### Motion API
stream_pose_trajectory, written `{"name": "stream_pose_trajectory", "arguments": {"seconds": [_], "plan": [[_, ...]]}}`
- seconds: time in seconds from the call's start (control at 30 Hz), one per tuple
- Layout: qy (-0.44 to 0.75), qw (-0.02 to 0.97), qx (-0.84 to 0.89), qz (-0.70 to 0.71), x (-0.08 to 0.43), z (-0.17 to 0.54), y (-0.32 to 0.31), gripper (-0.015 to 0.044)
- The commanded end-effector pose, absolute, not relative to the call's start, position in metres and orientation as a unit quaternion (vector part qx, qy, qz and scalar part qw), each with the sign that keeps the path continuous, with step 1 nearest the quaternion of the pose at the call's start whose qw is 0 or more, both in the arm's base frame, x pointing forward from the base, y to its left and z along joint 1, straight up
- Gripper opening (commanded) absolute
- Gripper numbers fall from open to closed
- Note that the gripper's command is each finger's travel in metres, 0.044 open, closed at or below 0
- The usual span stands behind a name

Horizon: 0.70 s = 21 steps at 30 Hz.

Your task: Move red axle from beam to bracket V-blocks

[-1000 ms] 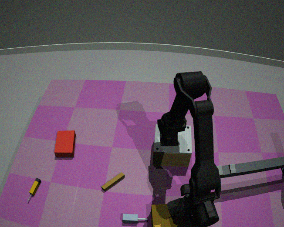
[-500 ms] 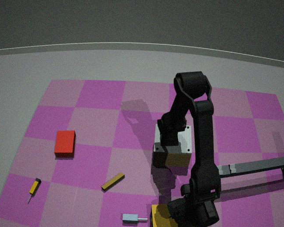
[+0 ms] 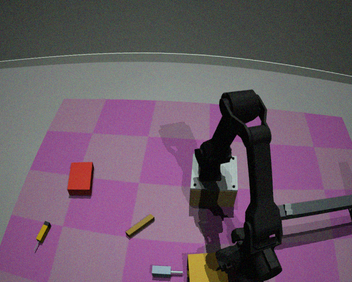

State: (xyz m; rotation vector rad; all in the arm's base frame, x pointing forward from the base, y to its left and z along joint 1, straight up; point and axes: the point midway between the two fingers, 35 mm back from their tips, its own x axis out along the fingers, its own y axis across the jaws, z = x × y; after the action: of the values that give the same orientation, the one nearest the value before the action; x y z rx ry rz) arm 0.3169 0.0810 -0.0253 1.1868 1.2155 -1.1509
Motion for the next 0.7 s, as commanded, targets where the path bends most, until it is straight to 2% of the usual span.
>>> {"name": "stream_pose_trajectory", "arguments": {"seconds": [0.0, 0.67], "plan": [[0.506, 0.518, 0.496, -0.479, 0.319, -0.025, 0.088, 0.0000], [0.507, 0.516, 0.497, -0.479, 0.317, -0.025, 0.121, 0.0000]]}}
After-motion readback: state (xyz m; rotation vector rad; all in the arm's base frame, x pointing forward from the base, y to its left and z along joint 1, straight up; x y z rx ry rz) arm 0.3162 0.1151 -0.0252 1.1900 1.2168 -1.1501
